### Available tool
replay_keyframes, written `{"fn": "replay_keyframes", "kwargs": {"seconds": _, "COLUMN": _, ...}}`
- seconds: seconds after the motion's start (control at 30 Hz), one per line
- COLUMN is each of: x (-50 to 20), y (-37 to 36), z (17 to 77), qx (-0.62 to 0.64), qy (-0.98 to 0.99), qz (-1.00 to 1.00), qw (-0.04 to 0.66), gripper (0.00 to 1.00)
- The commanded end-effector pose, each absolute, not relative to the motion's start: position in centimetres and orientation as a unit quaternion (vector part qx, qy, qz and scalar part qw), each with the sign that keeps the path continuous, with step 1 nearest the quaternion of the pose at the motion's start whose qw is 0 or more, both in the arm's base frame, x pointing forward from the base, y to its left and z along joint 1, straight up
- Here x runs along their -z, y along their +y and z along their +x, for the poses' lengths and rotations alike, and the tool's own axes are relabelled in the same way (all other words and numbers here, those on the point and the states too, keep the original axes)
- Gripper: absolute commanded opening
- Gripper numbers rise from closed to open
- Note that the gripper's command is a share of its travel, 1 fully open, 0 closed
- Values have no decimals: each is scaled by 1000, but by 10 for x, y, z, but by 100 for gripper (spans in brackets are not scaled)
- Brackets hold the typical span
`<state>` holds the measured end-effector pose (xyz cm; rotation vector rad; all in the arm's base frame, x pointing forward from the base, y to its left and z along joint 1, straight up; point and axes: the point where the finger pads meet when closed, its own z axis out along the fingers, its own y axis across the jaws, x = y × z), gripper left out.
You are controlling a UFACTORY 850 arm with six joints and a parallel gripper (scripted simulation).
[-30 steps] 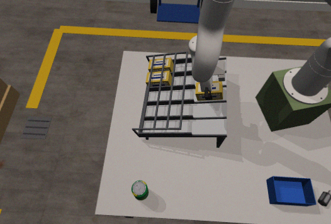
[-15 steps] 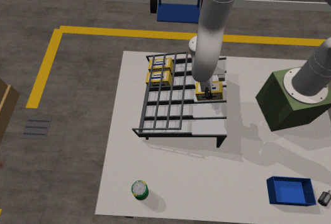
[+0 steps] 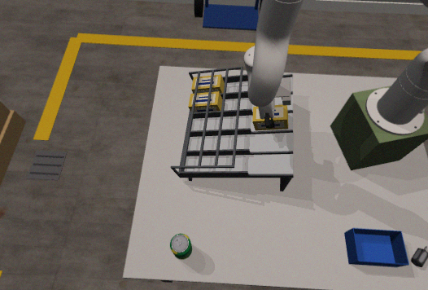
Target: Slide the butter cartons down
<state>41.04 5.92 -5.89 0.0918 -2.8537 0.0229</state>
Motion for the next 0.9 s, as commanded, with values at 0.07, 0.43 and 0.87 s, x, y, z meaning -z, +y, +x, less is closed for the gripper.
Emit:
{"fn": "replay_keyframes", "kwargs": {"seconds": 0.07, "x": 58, "y": 59, "z": 411, "qx": -8, "qy": -989, "qz": 32, "qw": 142, "gripper": 0}}
{"fn": "replay_keyframes", "kwargs": {"seconds": 0.43, "x": 31, "y": 60, "z": 420, "qx": -8, "qy": -989, "qz": 32, "qw": 142, "gripper": 0}}
{"fn": "replay_keyframes", "kwargs": {"seconds": 0.87, "x": -56, "y": 61, "z": 420, "qx": -3, "qy": -999, "qz": 32, "qw": -5, "gripper": 0}}
